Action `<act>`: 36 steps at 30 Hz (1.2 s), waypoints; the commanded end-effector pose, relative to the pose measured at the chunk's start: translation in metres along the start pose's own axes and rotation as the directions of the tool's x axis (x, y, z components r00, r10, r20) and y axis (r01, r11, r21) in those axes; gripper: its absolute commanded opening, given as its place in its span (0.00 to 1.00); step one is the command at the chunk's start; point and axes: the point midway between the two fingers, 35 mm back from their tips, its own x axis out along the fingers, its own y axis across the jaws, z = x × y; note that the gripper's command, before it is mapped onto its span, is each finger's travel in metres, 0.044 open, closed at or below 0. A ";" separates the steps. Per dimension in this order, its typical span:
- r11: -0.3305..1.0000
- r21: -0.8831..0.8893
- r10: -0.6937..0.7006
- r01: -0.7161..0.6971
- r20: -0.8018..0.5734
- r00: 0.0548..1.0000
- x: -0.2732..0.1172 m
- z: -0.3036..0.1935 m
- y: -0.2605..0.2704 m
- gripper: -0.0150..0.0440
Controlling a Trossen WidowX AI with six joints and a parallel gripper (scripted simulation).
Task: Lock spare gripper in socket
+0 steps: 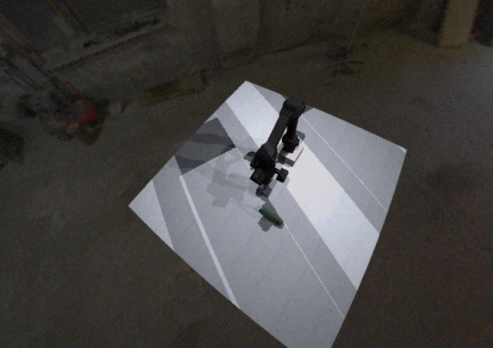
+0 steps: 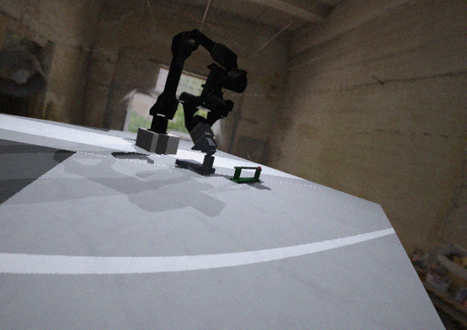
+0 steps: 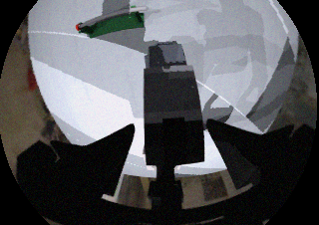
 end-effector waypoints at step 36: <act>1.000 0.005 0.001 -0.001 -0.011 1.000 -0.049 -0.051 0.000 1.00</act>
